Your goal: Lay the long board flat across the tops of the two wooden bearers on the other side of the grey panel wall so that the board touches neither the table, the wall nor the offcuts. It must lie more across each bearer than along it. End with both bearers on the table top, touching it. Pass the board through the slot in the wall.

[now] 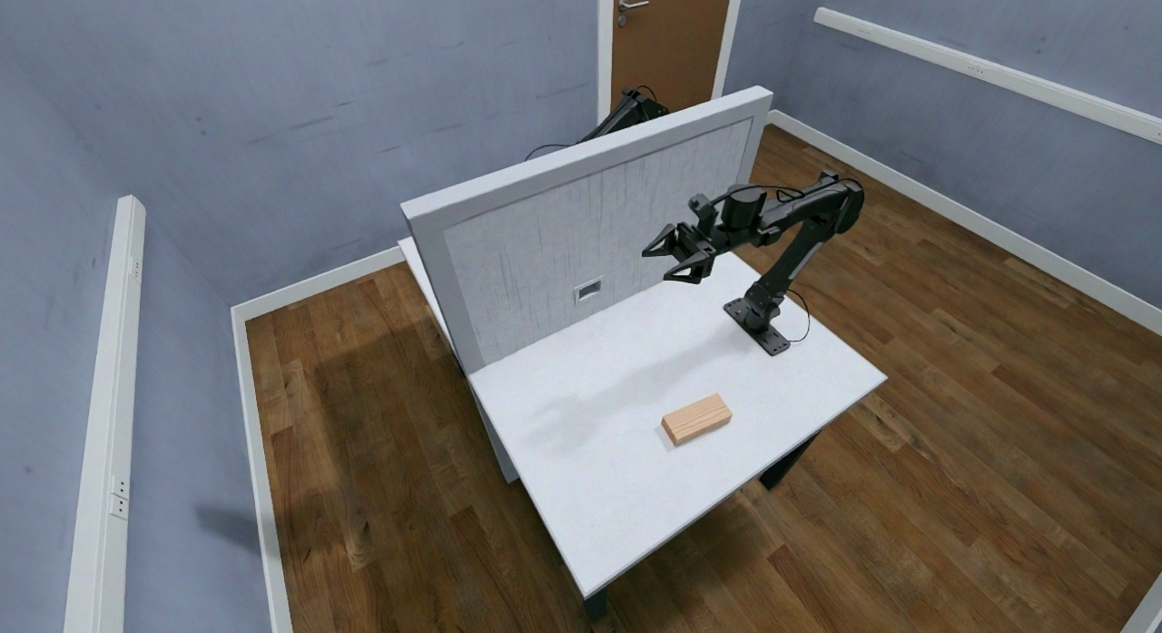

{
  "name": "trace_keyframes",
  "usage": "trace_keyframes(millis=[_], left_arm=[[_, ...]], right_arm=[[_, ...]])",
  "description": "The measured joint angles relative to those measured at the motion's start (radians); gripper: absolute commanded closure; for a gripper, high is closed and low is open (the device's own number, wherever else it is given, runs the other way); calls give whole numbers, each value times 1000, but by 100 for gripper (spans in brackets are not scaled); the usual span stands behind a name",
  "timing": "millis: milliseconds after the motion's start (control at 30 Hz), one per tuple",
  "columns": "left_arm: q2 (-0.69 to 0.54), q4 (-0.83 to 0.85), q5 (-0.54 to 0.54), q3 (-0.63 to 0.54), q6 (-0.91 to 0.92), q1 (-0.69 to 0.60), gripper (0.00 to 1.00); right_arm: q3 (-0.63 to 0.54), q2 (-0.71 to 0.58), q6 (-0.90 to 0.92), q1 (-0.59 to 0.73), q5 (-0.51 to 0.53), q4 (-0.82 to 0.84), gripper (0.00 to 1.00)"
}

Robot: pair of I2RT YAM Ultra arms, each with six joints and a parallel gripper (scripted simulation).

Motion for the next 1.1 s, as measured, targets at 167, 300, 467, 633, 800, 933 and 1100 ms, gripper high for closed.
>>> trace_keyframes(millis=[167,300,467,633,800,933,1100], left_arm=[[0,0,0,0,0,0,27],[0,0,0,0,0,0,27],[0,0,0,0,0,0,27],[0,0,0,0,0,0,27],[0,0,0,0,0,0,27],[0,0,0,0,0,0,27],[0,0,0,0,0,0,27]], right_arm=[[0,0,0,-1,-6,0,100],[0,0,0,-3,-10,0,100],[0,0,2,-5,-11,-4,100],[0,0,1,-5,-14,-11,100],[0,5,1,-5,-14,-12,100],[-16,12,1,-5,-14,0,100],[-40,18,0,-5,-14,14,100]])
